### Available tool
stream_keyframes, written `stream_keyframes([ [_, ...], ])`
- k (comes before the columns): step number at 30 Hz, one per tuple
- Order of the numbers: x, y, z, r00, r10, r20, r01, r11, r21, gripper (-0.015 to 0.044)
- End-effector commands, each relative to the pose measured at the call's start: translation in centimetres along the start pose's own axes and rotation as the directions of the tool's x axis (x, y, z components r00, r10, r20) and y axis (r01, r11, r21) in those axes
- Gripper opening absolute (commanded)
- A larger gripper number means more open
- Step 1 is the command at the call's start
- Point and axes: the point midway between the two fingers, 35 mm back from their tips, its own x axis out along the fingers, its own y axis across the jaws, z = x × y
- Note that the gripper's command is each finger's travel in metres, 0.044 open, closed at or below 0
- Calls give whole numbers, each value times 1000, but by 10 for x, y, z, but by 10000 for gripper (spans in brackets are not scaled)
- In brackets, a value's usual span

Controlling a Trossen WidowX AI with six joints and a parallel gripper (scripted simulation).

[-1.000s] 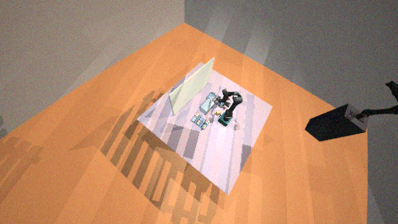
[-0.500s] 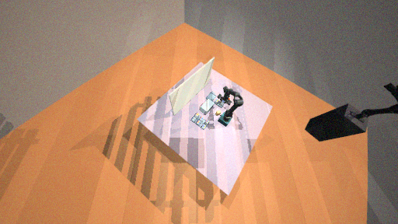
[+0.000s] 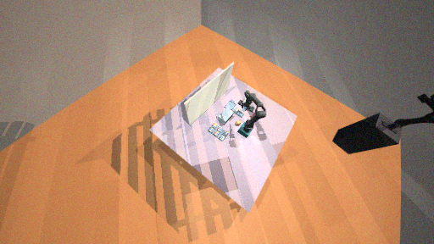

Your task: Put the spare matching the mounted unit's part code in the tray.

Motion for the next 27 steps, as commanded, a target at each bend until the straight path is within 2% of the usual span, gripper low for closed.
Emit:
stream_keyframes([
  [1, -20, 1, -1, 1000, 10, 10, -10, 1000, 6, 0],
  [7, -49, -1, -7, 1000, 9, 8, -9, 1000, 6, 0],
  [12, -52, 5, -4, 1000, 10, 8, -10, 1000, 6, 0],
  [27, -63, 69, 18, 1000, 14, 9, -15, 1000, 6, 0],
])
